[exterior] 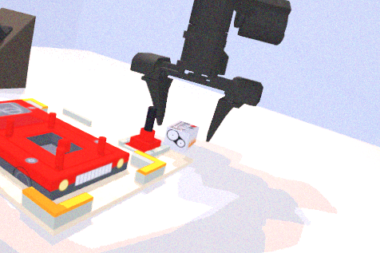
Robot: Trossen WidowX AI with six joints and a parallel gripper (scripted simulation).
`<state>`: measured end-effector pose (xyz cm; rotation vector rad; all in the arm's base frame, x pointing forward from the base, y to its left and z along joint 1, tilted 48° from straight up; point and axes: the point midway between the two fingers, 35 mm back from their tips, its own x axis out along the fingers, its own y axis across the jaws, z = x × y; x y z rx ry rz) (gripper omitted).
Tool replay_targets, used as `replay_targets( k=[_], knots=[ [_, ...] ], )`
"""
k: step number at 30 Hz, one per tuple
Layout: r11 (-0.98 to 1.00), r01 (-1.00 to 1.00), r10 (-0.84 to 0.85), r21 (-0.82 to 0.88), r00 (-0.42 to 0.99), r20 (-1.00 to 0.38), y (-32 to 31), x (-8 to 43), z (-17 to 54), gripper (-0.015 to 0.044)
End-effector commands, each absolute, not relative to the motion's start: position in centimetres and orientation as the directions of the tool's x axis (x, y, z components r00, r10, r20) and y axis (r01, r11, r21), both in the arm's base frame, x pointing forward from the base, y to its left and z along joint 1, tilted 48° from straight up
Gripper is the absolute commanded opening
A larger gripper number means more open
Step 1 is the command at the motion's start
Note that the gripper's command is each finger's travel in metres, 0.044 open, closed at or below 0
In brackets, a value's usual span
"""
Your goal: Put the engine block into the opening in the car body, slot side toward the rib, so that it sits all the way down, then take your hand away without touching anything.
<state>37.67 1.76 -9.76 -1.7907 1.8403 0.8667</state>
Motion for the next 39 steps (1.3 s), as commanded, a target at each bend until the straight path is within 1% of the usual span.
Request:
replay_targets(
  k=[1,5,14,18,19,39],
  knots=[
    [-0.033,-0.989,-0.725,0.145,-0.076,-0.684,1.7,37.5,-9.9,0.0282],
    [-0.033,-0.989,-0.725,0.145,-0.076,-0.684,1.7,37.5,-9.9,0.0177],
    [-0.033,-0.989,-0.725,0.145,-0.076,-0.684,1.7,37.5,-9.9,0.0118],
    [-0.034,-0.989,-0.725,0.145,-0.076,-0.685,2.0,37.7,-9.6,0.0012],
    [-0.034,-0.989,-0.724,0.145,-0.075,-0.685,2.3,37.8,-9.4,0.0000],
    [-0.036,-0.989,-0.720,0.144,-0.075,-0.690,6.9,38.7,-5.3,0.0000]
  ],
)
